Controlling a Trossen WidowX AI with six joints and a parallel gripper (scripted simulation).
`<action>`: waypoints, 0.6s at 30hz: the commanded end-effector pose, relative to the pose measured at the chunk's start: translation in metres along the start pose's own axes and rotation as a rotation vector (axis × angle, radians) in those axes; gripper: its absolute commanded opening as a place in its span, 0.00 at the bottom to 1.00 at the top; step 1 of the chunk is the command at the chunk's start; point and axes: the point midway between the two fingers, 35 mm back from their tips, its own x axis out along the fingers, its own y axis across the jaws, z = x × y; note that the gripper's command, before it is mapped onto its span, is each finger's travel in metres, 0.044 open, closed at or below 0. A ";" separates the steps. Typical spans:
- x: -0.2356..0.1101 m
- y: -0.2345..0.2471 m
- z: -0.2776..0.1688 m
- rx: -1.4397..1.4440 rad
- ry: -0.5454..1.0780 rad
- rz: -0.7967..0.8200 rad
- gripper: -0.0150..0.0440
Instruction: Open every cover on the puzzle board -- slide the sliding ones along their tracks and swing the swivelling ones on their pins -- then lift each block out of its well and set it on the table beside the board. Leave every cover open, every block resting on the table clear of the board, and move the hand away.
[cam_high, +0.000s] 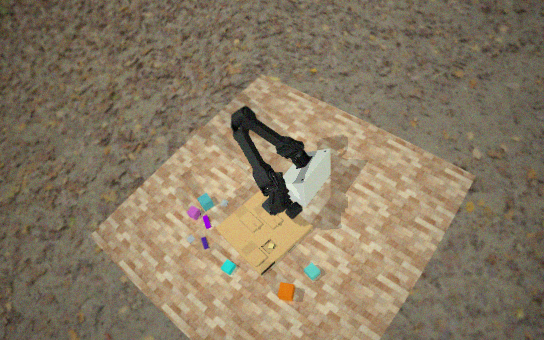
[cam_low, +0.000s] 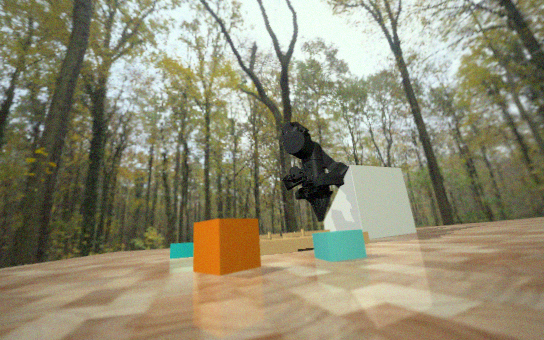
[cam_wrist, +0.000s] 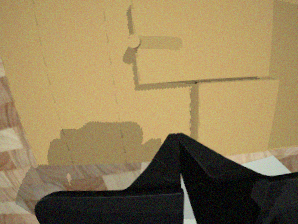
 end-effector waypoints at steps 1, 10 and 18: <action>0.005 0.000 0.000 -0.006 -0.003 -0.003 0.25; 0.014 -0.001 0.000 -0.006 -0.003 -0.004 0.25; 0.021 -0.001 -0.001 -0.006 -0.004 -0.005 0.25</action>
